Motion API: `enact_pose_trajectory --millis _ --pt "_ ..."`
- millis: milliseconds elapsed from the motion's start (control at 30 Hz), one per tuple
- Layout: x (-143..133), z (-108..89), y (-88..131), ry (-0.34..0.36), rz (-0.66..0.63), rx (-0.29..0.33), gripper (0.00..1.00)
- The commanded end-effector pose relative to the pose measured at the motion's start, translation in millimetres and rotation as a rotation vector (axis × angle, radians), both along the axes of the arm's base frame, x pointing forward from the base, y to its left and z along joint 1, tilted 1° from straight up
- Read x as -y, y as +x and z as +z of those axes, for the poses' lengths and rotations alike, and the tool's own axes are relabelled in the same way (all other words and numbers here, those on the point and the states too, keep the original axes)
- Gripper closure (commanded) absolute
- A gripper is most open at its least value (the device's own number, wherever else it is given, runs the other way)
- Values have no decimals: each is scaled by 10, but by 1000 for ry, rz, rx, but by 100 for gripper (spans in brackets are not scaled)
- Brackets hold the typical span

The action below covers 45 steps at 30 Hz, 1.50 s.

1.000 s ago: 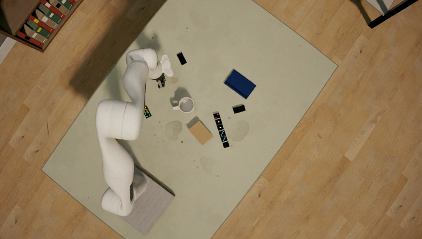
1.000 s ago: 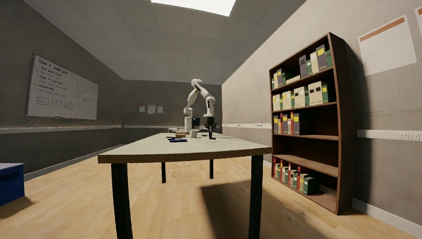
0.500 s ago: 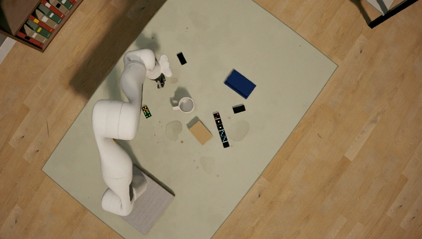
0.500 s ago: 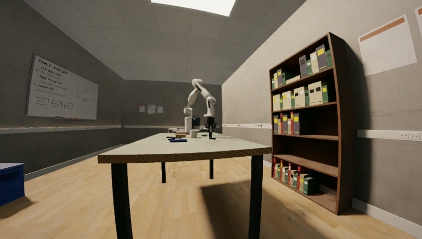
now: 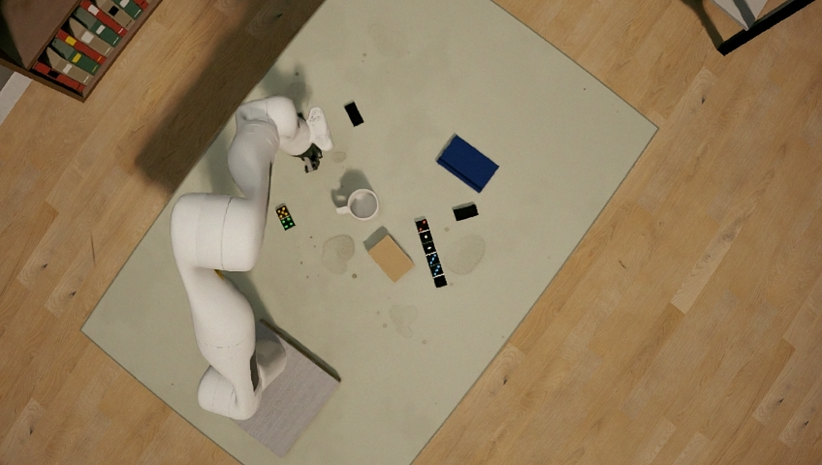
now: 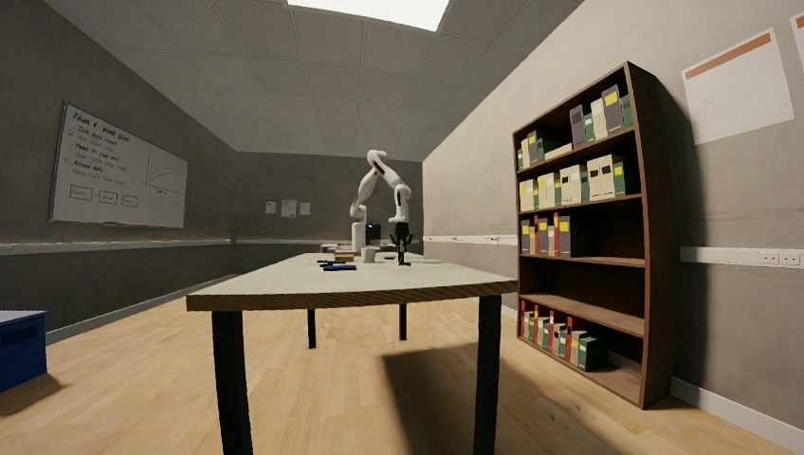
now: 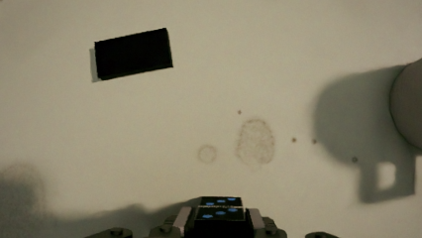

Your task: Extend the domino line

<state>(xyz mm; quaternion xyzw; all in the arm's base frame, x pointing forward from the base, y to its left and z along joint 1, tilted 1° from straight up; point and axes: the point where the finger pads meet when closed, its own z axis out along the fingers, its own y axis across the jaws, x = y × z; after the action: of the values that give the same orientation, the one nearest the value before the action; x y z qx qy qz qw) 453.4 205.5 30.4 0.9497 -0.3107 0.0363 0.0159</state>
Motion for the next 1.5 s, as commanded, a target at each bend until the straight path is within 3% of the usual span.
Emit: enact_pose_trajectory --millis 0,1467 --pt "-4 7 2 -3 0 6 65" --pt "-48 4 -58 -51 1 73 65"
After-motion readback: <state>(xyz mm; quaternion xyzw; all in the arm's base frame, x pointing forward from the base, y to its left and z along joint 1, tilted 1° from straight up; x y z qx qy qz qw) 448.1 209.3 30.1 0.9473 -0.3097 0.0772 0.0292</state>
